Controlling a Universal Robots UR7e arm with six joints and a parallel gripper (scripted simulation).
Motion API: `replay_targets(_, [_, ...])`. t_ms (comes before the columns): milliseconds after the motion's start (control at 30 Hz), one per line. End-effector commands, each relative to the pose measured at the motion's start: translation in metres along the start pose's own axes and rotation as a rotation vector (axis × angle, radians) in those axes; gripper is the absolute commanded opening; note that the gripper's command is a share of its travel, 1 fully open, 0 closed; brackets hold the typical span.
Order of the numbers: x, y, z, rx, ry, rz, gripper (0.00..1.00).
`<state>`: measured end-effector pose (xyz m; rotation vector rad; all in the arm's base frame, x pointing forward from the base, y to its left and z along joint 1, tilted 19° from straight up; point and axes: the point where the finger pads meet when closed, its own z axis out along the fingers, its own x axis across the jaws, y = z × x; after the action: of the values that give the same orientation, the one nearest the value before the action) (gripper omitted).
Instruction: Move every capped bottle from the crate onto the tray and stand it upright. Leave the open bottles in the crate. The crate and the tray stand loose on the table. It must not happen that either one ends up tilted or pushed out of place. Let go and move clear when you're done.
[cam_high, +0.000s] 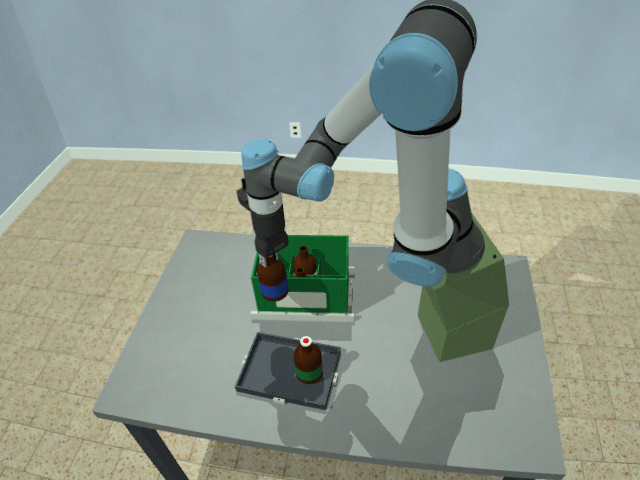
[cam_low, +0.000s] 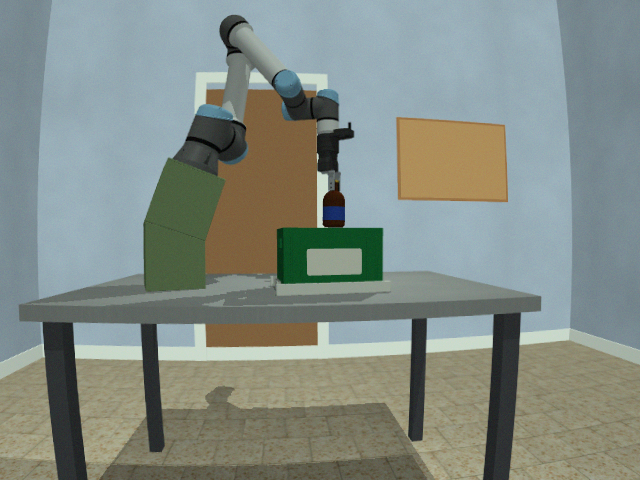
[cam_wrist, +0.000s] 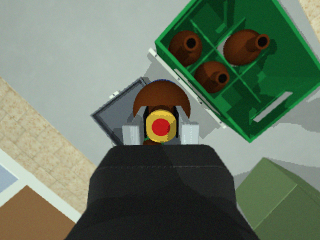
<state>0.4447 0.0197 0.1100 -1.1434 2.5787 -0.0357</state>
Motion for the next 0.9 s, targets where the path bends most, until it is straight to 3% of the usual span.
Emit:
replay_targets(0, [-0.009,0.004,-0.002,0.005,-0.001,0.000,0.00])
replay_targets(867, [-0.042,0.027,-0.003,0.008,-0.001,0.001,0.00])
